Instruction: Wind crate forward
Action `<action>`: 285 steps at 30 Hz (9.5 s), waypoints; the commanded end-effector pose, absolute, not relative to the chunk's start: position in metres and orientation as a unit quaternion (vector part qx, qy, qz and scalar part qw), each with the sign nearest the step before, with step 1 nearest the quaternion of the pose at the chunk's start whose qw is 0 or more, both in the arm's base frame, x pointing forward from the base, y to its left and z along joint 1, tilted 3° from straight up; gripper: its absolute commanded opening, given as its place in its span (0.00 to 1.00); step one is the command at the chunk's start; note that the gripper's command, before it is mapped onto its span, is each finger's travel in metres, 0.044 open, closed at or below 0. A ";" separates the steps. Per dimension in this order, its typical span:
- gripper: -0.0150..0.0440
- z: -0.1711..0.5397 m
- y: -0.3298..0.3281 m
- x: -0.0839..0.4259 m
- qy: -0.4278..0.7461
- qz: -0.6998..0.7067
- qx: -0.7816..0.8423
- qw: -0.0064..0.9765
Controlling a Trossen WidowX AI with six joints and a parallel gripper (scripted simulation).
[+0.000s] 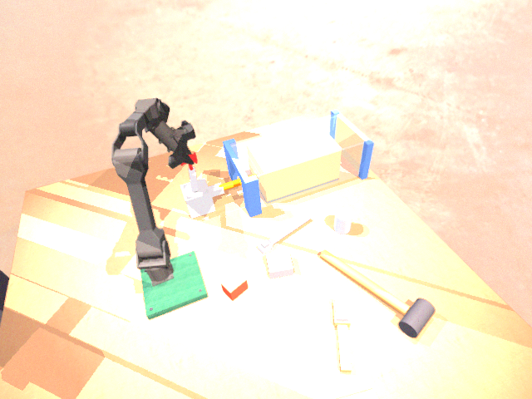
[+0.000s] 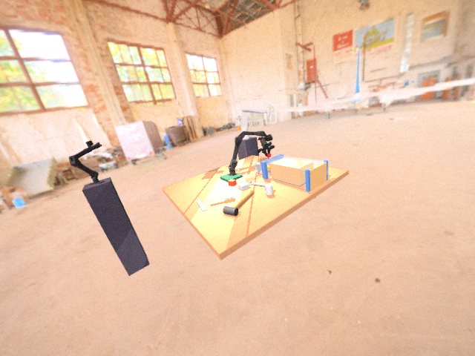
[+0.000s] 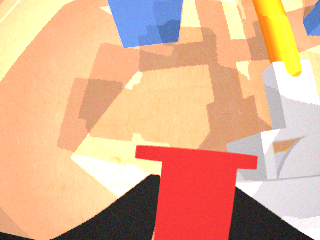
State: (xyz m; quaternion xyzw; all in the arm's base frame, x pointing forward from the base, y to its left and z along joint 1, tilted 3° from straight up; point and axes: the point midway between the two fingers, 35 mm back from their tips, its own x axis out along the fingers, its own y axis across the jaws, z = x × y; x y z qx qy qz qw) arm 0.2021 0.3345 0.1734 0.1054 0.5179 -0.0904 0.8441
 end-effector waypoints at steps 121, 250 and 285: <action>0.25 0.159 0.233 0.089 0.535 -0.089 0.095 0.835; 0.25 0.156 0.143 0.225 0.529 -0.090 0.093 0.839; 0.25 0.159 0.169 0.263 0.528 -0.089 0.093 0.839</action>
